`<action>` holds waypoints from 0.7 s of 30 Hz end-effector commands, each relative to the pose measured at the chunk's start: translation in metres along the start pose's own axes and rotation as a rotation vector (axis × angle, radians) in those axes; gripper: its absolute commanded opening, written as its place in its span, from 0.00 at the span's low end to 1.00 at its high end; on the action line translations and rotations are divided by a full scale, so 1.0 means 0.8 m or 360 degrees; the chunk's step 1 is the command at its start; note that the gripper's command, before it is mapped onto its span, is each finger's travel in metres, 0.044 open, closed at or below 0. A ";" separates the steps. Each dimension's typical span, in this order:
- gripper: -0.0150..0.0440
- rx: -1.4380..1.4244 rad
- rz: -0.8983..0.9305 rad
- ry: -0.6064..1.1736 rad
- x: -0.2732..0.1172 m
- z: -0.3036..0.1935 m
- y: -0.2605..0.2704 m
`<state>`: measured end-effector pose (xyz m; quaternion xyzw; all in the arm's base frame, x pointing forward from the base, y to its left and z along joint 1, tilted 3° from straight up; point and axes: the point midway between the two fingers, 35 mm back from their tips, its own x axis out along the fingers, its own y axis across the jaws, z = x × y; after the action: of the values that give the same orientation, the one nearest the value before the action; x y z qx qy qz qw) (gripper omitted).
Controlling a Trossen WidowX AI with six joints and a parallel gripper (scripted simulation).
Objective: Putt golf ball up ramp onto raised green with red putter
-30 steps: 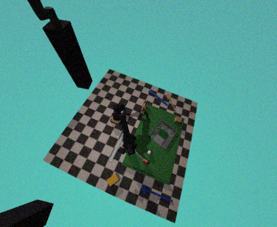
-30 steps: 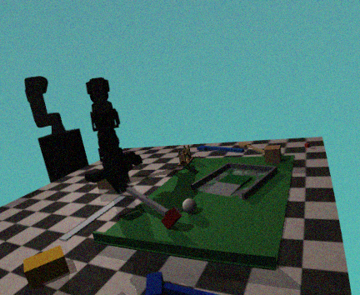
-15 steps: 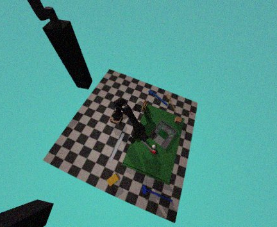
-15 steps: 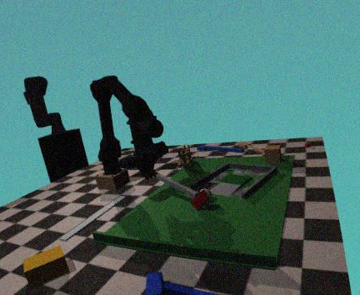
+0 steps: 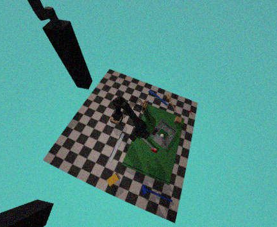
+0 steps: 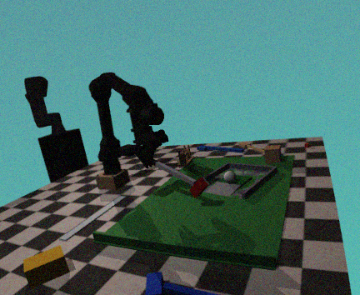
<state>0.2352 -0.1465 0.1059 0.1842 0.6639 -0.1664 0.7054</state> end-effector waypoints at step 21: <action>0.25 0.0000 -0.0002 -0.0022 -0.018 0.001 0.001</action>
<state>0.2346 -0.1462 0.1205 0.1832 0.6605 -0.1677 0.7086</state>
